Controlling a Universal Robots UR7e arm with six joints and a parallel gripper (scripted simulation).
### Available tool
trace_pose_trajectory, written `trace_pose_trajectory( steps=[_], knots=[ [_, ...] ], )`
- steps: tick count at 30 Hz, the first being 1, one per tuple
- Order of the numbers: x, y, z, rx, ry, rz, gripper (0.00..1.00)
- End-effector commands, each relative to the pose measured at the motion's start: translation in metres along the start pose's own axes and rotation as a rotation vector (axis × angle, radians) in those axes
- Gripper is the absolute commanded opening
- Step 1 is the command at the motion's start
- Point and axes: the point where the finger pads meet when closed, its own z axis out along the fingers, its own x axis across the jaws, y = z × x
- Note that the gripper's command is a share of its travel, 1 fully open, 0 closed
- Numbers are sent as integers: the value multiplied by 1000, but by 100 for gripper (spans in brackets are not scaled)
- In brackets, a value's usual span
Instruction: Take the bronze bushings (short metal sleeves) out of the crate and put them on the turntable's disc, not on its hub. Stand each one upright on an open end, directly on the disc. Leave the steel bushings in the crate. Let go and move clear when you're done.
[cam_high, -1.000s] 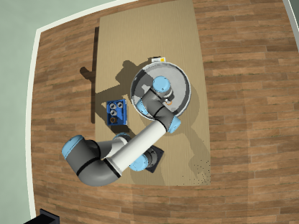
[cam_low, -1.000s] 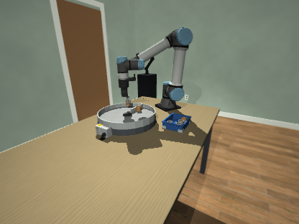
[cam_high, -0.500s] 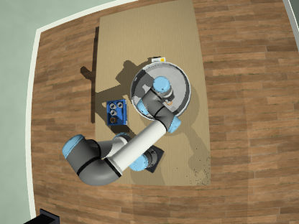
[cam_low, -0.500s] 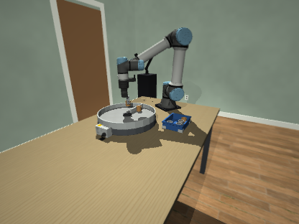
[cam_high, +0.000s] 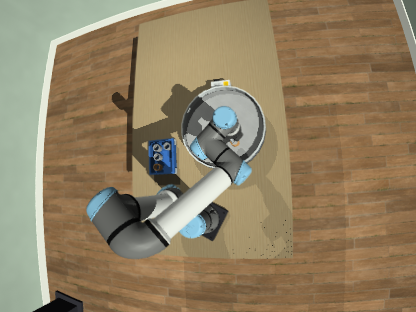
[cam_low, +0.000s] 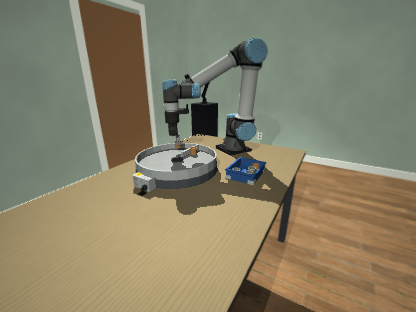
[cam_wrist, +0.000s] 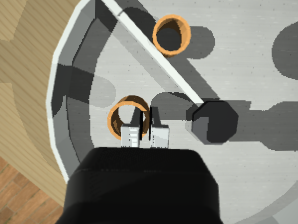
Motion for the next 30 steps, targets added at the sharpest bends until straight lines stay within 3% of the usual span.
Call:
trace_pose_trajectory(
  steps=[1, 10, 30],
  knots=[
    [0, 0, 0, -1, 0, 0, 0],
    [0, 0, 2, -1, 0, 0, 0],
    [0, 0, 29, -1, 0, 0, 0]
  ],
)
